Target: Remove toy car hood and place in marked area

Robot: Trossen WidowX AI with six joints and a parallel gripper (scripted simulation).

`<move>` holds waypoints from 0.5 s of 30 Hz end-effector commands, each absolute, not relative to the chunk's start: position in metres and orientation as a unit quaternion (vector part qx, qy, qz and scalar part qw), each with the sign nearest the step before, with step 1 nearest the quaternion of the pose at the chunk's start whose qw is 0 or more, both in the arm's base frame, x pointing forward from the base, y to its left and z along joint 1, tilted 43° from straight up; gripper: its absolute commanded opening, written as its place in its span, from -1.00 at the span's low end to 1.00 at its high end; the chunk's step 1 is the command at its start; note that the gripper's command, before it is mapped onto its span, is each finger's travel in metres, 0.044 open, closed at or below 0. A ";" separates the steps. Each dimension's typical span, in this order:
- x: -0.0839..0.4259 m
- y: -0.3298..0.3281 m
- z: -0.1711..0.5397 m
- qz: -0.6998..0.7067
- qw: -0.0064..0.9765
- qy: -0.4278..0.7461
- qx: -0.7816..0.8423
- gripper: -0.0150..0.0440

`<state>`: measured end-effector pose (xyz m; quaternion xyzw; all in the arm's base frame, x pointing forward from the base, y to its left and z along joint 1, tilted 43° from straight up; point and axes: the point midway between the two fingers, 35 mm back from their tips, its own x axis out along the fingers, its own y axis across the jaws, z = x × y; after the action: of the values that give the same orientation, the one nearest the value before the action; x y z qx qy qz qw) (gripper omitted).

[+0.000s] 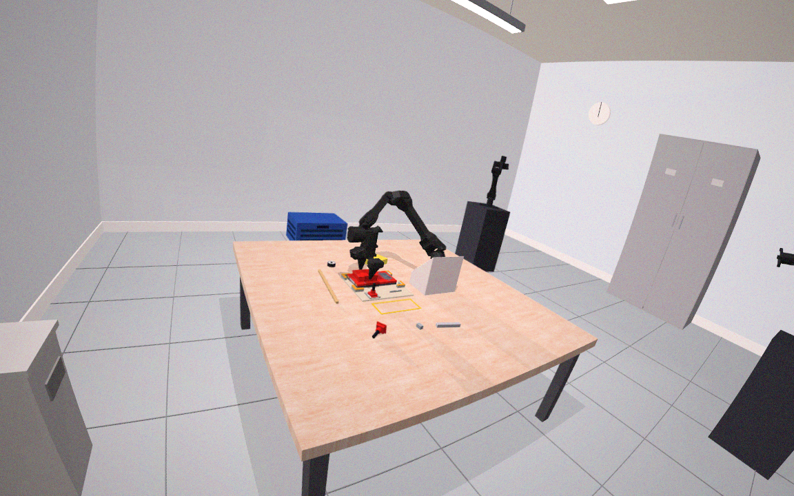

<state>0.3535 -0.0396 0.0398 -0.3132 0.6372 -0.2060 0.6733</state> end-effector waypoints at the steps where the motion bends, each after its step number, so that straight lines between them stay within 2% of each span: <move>1: 0.354 -0.041 0.039 -0.206 0.673 0.637 -0.316 1.00; 10: 0.354 -0.044 0.035 -0.206 0.673 0.637 -0.316 1.00; 13: 0.354 -0.043 0.036 -0.206 0.673 0.637 -0.313 0.73; 15: 0.354 -0.043 0.036 -0.206 0.673 0.637 -0.313 0.69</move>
<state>0.3539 -0.0431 0.0362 -0.3134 0.6373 -0.2058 0.6733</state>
